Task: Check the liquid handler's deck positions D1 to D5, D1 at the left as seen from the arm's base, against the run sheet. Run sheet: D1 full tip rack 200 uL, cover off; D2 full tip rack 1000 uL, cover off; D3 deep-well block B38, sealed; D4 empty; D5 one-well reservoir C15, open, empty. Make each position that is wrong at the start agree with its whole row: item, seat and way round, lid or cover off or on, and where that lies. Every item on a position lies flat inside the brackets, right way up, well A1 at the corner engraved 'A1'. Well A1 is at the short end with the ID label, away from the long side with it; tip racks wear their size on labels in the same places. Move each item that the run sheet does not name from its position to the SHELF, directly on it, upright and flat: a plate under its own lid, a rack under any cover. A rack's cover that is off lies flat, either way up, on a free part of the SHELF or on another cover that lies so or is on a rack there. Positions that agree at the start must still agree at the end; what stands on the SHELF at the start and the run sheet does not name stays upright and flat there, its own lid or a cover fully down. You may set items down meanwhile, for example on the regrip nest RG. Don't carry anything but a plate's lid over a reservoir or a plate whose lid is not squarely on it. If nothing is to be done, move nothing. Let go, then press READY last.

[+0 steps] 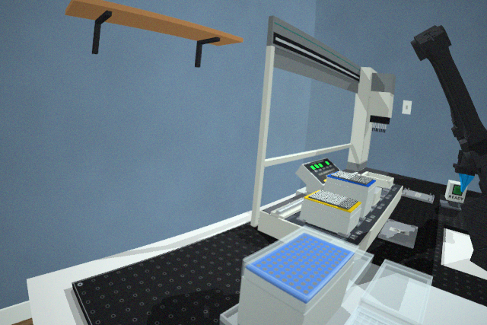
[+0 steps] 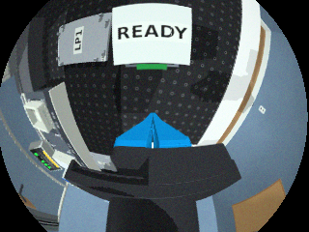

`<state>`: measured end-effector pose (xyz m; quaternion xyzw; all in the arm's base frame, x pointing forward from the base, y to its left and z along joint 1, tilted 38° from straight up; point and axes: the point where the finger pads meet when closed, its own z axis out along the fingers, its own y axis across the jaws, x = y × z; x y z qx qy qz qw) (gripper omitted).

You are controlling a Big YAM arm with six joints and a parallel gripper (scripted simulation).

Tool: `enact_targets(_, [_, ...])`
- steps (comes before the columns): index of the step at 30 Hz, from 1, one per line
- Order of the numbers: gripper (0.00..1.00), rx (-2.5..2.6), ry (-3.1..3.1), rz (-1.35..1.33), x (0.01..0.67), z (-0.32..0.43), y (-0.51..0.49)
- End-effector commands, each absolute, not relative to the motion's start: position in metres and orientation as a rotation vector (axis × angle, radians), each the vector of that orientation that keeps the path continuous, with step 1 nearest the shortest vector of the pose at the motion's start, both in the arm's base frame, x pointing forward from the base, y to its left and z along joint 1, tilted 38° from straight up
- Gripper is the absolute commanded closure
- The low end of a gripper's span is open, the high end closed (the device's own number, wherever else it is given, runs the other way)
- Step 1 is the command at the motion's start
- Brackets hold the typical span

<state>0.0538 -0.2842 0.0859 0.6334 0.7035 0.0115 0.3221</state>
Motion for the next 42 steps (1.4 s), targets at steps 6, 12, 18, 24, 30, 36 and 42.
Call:
enact_targets(6, [1.0, 1.662, 1.841, 0.031, 0.063, 0.075, -0.293])
enact_targets(12, [1.0, 1.662, 1.841, 0.032, 0.066, 0.071, -0.295])
enact_targets(18, [1.0, 1.649, 1.834, 0.005, 0.062, 0.081, -0.301])
enact_targets(24, [1.0, 1.638, 1.833, -0.002, 0.065, 0.088, -0.314])
enact_targets(30, [1.0, 1.637, 1.834, -0.003, 0.065, 0.091, -0.321])
enact_targets(36, [1.0, 1.643, 1.837, 0.007, 0.065, 0.095, -0.328])
enact_targets(42, [1.0, 1.65, 1.84, 0.018, 0.065, 0.097, -0.332])
